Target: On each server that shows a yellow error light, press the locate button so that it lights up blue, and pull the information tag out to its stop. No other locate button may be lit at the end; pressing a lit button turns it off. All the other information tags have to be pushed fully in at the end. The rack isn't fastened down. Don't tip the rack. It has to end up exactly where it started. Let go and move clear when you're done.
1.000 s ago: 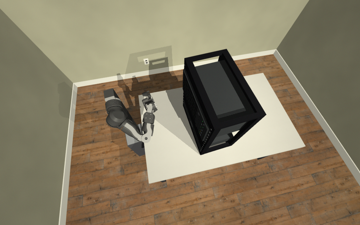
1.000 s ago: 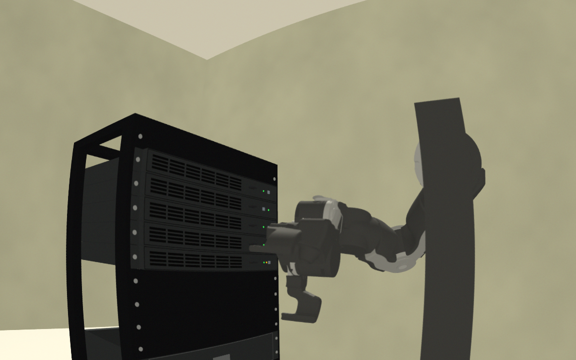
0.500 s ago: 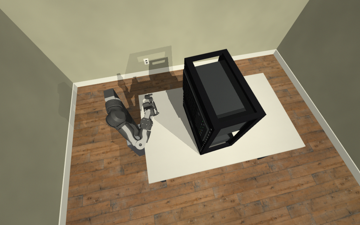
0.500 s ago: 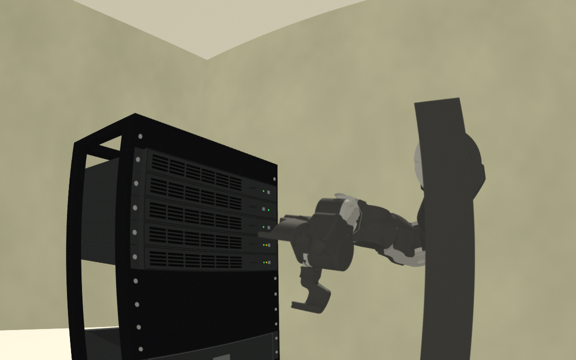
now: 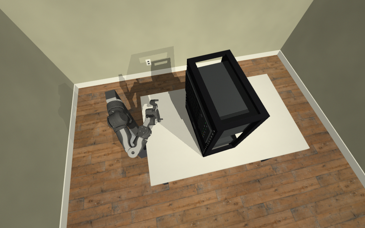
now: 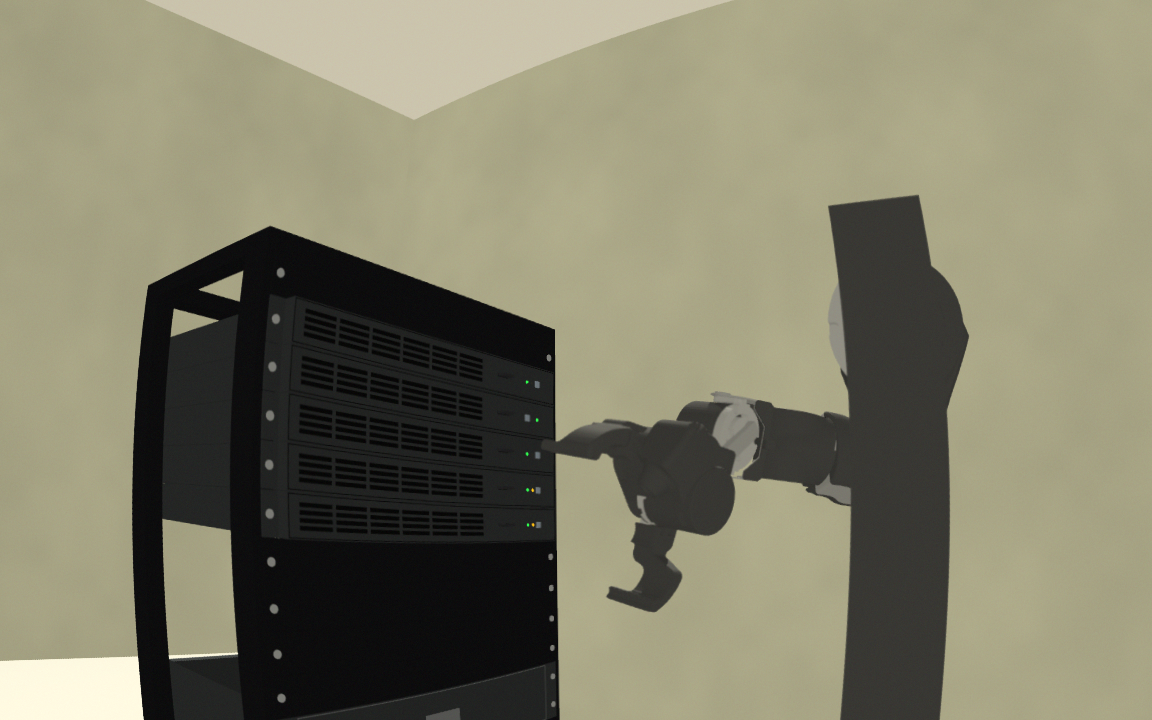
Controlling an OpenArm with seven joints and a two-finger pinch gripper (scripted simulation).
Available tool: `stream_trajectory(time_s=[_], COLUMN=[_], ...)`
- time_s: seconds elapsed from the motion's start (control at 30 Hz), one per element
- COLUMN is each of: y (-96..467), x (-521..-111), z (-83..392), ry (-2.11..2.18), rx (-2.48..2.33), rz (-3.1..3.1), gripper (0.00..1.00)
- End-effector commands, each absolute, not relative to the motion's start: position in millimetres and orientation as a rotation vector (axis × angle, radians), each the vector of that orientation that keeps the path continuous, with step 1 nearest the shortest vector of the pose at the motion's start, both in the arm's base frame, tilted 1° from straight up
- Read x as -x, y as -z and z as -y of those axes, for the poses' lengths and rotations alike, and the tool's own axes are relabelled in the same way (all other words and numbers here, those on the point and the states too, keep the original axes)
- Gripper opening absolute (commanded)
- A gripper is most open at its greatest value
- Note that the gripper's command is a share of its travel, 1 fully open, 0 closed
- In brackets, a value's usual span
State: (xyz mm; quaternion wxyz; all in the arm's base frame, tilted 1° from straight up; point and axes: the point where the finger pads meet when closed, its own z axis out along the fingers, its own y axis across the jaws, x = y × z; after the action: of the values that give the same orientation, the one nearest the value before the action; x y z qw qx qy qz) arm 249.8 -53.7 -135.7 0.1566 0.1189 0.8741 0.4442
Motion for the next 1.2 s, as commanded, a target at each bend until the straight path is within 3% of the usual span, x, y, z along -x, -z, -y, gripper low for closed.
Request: stream_trajectory(time_s=[0.0,0.63,1.17], y=[127.2,98.5,58.1], x=[-256.7,-282.2,-318.8], z=[59.1,129.0,238.7], ry=[-1.295,-1.302,-1.219], rx=[-0.378,-0.712,-1.127], rz=[-2.435,-2.055,-1.448], gripper=[1.0,1.0,1.0])
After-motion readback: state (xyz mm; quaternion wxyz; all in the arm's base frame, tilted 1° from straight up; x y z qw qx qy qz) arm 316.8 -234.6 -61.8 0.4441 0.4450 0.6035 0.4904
